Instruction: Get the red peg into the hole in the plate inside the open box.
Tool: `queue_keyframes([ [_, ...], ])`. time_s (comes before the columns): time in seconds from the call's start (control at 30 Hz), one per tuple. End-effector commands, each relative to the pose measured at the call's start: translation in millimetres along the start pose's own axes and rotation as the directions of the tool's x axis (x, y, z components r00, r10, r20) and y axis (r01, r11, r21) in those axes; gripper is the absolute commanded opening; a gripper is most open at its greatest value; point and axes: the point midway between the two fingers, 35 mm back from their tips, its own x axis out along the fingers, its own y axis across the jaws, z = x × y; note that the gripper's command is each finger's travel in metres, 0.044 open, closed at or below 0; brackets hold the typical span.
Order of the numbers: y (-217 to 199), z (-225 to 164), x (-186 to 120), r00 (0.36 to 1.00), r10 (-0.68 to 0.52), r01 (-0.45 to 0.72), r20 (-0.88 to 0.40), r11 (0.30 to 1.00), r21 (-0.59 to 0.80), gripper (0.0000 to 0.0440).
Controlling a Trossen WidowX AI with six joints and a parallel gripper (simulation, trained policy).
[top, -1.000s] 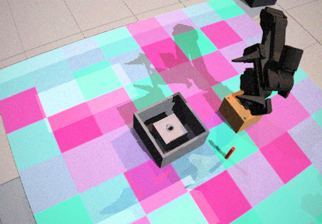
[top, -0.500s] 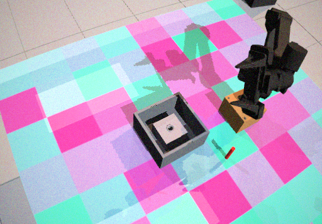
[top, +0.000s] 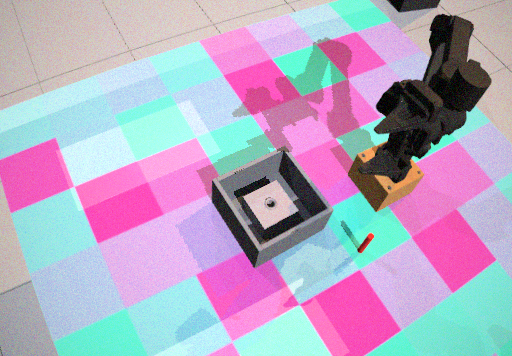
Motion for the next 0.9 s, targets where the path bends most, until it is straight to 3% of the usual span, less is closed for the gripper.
queue_keyframes([
  [0.0, -4, -2, 2, 0.998, -0.062, 0.059, -0.023, 0.993, -0.099, 0.044],
  [0.23, -16, -3, 0, 0.976, -0.21, 0.185, -0.061, 0.941, -0.285, 0.044],
  [0.47, -34, -4, -7, 0.92, -0.381, 0.306, -0.088, 0.842, -0.444, 0.044],
  [0.87, -77, -2, -30, 0.725, -0.684, 0.487, -0.088, 0.598, -0.637, 0.044],
])
